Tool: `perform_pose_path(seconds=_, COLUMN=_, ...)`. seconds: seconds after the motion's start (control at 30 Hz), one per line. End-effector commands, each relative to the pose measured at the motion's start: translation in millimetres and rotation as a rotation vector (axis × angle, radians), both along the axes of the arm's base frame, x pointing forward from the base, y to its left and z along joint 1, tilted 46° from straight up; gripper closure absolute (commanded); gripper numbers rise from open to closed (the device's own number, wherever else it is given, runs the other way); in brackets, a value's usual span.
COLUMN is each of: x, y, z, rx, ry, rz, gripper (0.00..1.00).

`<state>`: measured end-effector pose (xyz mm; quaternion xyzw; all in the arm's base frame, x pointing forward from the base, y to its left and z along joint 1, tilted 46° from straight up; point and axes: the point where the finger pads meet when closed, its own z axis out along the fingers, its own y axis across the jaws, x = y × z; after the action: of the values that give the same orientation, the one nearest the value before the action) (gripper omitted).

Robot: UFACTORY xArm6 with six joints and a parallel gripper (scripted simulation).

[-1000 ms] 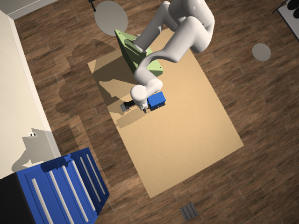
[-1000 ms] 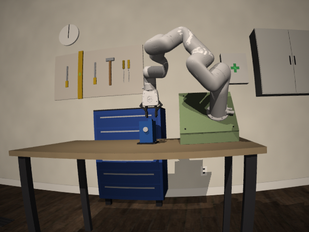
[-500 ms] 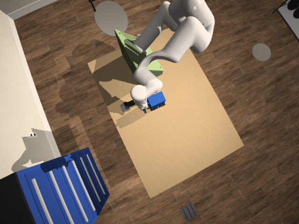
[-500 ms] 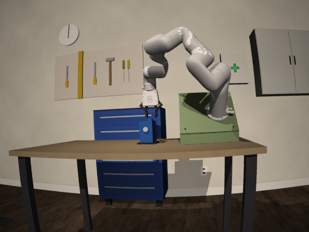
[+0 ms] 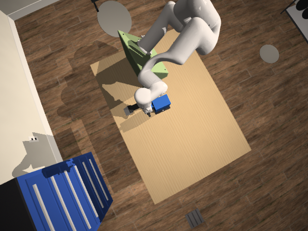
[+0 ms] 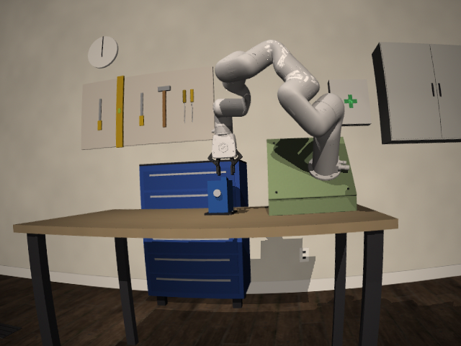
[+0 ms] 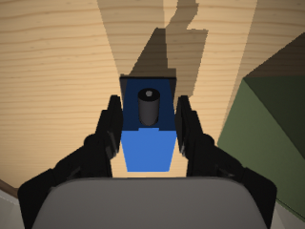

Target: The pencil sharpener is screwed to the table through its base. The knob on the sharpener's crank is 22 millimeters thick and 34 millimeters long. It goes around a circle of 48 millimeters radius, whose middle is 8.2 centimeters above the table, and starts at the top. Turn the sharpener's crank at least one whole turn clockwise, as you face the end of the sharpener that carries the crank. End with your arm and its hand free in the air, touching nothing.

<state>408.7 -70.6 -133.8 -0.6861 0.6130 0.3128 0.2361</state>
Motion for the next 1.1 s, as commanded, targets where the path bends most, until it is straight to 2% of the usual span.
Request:
perform_pose_path(seconds=0.0, x=1.6, y=-1.5, z=0.9, rx=-0.002, ry=-0.003, rz=-0.001, gripper=0.46)
perform_pose_path(seconds=1.07, x=0.7, y=3.2, z=-3.8, rx=-0.002, ry=-0.003, rz=-0.001, gripper=0.46)
